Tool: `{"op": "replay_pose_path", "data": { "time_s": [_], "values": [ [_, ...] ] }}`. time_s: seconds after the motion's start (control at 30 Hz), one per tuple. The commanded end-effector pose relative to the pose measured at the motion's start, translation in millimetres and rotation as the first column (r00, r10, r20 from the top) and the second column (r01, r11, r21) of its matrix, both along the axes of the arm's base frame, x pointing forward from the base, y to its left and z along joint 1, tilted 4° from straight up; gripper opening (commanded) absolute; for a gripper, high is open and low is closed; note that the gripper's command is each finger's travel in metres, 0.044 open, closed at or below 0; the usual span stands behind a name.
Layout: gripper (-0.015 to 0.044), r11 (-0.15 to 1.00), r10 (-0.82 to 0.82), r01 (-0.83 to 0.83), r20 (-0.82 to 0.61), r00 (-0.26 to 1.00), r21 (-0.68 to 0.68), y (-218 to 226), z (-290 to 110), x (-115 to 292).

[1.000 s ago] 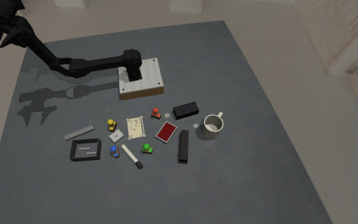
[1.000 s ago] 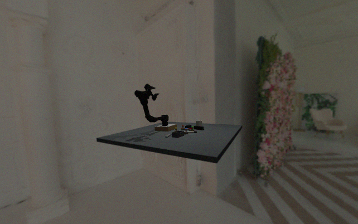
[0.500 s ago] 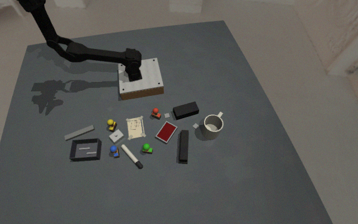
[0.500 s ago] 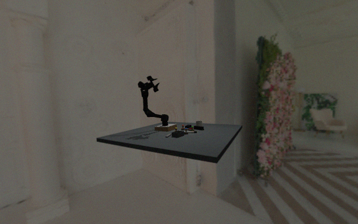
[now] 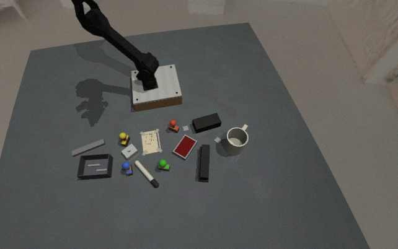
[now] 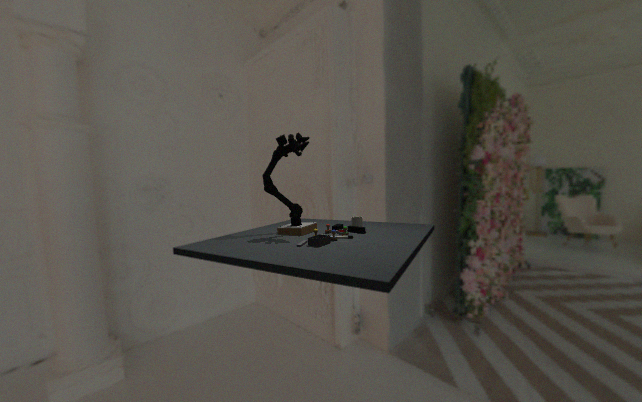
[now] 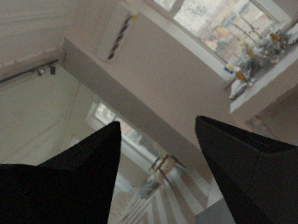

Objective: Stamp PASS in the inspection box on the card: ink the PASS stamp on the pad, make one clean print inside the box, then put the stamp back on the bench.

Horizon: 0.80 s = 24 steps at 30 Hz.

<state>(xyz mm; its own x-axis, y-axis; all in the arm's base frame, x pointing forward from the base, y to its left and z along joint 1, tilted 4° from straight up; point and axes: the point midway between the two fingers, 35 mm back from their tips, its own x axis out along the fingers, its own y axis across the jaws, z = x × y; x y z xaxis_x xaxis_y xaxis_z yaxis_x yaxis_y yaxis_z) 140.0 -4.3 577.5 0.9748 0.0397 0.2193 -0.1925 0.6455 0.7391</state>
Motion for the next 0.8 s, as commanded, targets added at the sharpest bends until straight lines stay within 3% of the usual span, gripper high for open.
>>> {"op": "replay_pose_path", "data": {
  "time_s": [0.0, 0.2, 0.3, 0.77],
  "values": [
    [0.0222, 0.975, -0.043, 0.024, -0.084, 0.996, -0.222, 46.5, -20.1, 38.4],
    [0.0222, 0.857, -0.134, -0.01, -0.241, 0.961, -0.515, 91.9, -72.3, 109.0],
    [0.0222, 0.805, -0.165, -0.066, -0.33, 0.929, -0.59, 100.5, -105.1, 138.6],
    [0.0222, 0.663, -0.296, -0.325, -0.636, 0.712, -0.674, 80.0, -235.4, 230.0]
  ]
}}
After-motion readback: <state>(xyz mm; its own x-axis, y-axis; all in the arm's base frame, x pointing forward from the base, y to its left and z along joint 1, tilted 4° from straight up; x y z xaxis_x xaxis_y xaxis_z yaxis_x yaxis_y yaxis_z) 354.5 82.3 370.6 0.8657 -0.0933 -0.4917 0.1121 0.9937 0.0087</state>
